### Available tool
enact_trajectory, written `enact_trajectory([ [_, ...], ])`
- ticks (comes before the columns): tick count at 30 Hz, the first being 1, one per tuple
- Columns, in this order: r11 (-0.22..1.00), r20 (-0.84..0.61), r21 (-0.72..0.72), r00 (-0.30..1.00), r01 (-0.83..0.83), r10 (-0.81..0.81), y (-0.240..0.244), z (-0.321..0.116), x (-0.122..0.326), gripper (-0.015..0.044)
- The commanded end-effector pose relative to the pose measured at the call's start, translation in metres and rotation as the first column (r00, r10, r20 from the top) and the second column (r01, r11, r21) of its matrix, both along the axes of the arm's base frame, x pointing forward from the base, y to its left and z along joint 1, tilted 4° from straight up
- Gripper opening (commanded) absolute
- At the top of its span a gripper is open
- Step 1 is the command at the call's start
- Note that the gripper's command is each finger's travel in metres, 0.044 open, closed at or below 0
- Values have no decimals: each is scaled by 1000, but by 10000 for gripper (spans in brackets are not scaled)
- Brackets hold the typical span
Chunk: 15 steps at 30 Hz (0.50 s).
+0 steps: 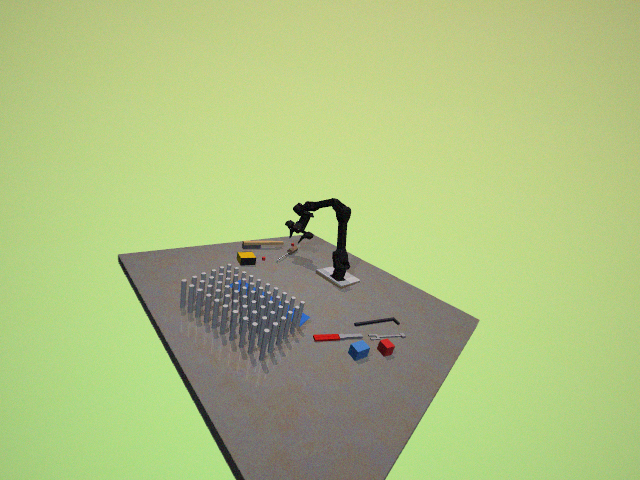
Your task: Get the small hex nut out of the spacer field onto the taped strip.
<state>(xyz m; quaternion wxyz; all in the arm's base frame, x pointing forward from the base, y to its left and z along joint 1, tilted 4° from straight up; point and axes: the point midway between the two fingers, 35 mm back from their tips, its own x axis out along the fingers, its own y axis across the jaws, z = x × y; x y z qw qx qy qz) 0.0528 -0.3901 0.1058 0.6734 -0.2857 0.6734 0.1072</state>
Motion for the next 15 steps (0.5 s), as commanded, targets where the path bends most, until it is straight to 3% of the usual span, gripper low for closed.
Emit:
enact_trajectory([
  [1, 1000, -2, 4, 1000, -5, 5, 1, -1, 0, 280],
  [15, 1000, -2, 4, 1000, -5, 5, 0, -13, -1, 280],
])
